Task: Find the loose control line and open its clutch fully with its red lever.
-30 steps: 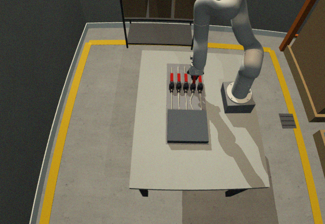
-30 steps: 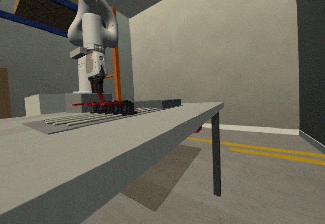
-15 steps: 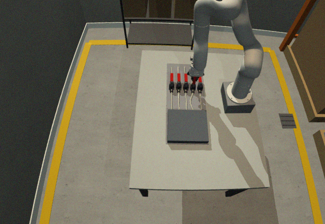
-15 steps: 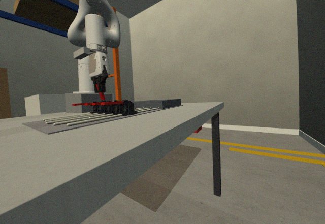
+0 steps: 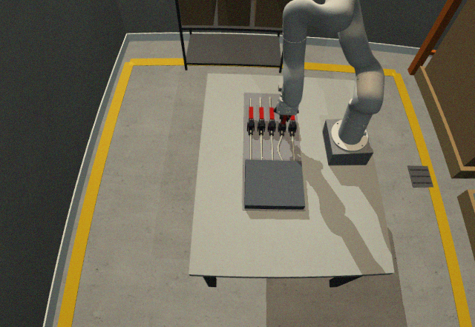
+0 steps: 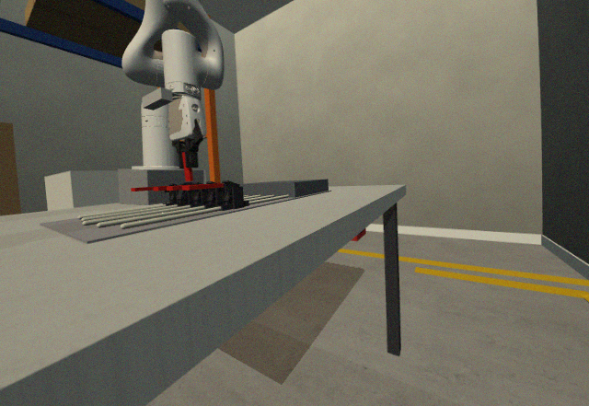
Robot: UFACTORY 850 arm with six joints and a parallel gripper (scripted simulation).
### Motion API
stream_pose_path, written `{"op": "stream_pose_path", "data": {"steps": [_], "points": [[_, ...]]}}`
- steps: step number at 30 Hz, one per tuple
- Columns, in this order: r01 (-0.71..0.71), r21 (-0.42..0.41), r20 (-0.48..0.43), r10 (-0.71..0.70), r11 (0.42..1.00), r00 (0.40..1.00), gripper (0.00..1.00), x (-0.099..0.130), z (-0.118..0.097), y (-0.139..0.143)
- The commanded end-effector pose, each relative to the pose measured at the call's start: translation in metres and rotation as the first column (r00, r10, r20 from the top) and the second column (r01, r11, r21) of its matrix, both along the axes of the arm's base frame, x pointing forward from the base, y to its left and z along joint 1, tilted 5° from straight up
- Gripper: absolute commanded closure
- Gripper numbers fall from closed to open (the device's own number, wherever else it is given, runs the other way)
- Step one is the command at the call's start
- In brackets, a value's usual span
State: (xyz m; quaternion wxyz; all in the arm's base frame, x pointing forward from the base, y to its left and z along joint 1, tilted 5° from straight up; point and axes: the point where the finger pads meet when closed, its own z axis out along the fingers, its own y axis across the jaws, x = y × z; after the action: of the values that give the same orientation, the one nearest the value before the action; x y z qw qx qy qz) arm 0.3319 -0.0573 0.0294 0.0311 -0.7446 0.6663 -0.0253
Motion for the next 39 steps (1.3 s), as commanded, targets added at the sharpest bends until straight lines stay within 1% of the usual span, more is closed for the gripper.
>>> {"op": "stream_pose_path", "data": {"steps": [1, 23, 39], "points": [[0.0, -0.001, 0.0, 0.0, 1.0, 1.0, 1.0, 0.0, 0.0, 0.001], [0.0, -0.001, 0.0, 0.0, 1.0, 1.0, 1.0, -0.002, -0.006, 0.021], [0.0, -0.001, 0.0, 0.0, 1.0, 1.0, 1.0, -0.003, -0.016, 0.038]]}}
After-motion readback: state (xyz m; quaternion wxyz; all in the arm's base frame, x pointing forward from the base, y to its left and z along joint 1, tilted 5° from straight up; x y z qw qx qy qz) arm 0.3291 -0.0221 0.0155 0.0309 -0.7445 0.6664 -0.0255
